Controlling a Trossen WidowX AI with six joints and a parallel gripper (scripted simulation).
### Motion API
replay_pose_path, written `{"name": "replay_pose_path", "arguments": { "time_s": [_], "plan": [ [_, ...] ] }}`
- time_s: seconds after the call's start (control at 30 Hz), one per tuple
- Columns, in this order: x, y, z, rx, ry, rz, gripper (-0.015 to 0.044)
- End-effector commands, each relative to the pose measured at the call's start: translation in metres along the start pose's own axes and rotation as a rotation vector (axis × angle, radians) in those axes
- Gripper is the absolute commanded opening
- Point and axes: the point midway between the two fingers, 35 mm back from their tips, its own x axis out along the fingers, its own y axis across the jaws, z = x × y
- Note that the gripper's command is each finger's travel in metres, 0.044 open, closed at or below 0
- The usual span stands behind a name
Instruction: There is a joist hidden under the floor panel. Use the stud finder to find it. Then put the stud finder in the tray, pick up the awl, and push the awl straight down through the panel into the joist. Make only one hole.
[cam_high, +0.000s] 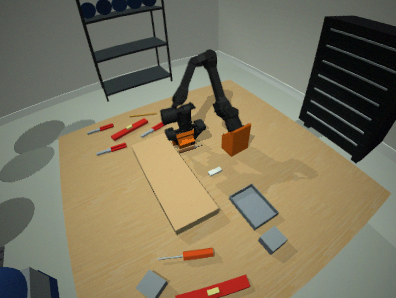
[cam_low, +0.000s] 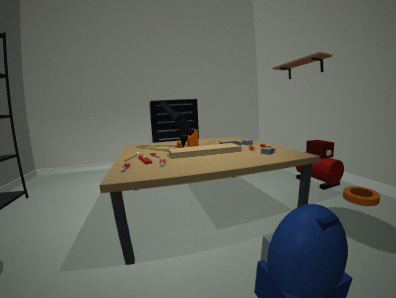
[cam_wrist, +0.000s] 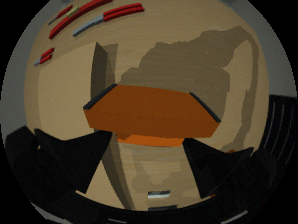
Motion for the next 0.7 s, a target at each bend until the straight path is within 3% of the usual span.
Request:
{"name": "replay_pose_path", "arguments": {
  "time_s": [0.0, 0.2, 0.67],
  "plan": [
    [0.0068, -0.0025, -0.0011, -0.011, -0.003, -0.005, 0.0440],
    [0.0135, -0.0033, -0.0010, -0.011, -0.006, -0.005, 0.0440],
    [0.0135, -0.0033, -0.0010, -0.011, -0.006, -0.005, 0.0347]
  ]
}}
